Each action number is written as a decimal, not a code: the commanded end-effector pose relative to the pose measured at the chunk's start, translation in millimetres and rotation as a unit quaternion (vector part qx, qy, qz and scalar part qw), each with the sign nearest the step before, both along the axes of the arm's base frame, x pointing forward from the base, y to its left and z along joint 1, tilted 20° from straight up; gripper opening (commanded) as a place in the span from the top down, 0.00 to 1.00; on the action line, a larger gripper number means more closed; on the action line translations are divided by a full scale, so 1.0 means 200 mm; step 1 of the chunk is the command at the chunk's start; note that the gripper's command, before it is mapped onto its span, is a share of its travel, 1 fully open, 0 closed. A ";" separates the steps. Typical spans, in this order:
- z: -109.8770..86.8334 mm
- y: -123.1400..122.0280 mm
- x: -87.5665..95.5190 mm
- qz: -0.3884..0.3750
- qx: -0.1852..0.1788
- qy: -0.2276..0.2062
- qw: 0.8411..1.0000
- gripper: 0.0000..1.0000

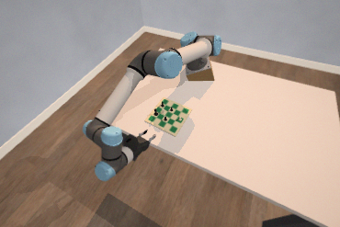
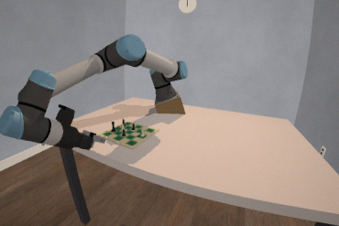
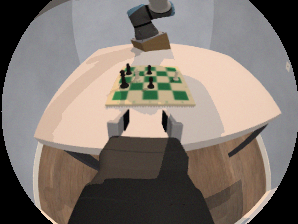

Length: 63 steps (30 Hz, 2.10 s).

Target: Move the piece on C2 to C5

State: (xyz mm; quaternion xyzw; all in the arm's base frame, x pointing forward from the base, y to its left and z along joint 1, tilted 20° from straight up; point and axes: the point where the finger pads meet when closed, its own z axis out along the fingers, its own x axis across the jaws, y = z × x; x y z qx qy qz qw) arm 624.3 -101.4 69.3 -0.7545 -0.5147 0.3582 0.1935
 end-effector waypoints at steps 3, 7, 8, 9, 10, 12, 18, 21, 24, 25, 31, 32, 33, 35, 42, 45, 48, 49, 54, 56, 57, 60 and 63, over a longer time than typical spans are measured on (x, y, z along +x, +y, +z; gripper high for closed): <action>0.01 0.00 0.00 0.000 0.000 -0.001 1.000 0.00; 0.01 0.00 0.00 0.000 0.000 -0.001 1.000 0.00; 0.01 0.00 0.00 0.000 0.000 -0.001 1.000 0.00; 0.01 0.00 0.00 0.000 0.000 -0.001 1.000 0.00; 0.01 0.00 0.00 0.000 0.000 -0.001 1.000 0.00; 0.01 0.00 0.00 0.000 0.000 -0.001 1.000 0.00; 0.14 0.05 -0.01 0.000 0.000 -0.001 1.000 0.00; 0.17 0.06 -0.02 0.000 0.000 -0.001 1.000 0.00; 0.27 0.09 -0.03 0.000 0.000 -0.001 1.000 0.00; 0.30 0.10 -0.03 0.000 0.000 -0.001 1.000 0.00; 0.42 0.14 -0.04 0.000 0.000 -0.001 1.000 0.00; 0.42 0.15 -0.04 0.000 0.000 -0.001 1.000 0.00; 0.43 0.15 -0.04 0.000 0.000 -0.001 1.000 0.00; 0.43 0.15 -0.04 0.000 0.000 -0.001 1.000 0.00; 0.42 0.15 -0.04 0.001 0.000 -0.002 1.000 0.00; 0.42 0.15 -0.04 0.003 0.001 -0.004 1.000 0.00; 0.42 0.15 -0.04 0.006 0.003 -0.007 1.000 0.00; 0.42 0.15 -0.04 0.007 0.003 -0.008 1.000 0.00; 0.42 0.15 -0.04 0.013 0.007 -0.013 1.000 0.00; 0.42 0.15 -0.04 0.018 0.010 -0.018 1.000 0.00; 0.42 0.15 -0.04 0.021 0.011 -0.021 1.000 0.00; 0.42 0.15 -0.04 0.031 0.017 -0.030 0.999 0.00; 0.42 0.15 -0.04 0.044 0.023 -0.042 0.998 0.00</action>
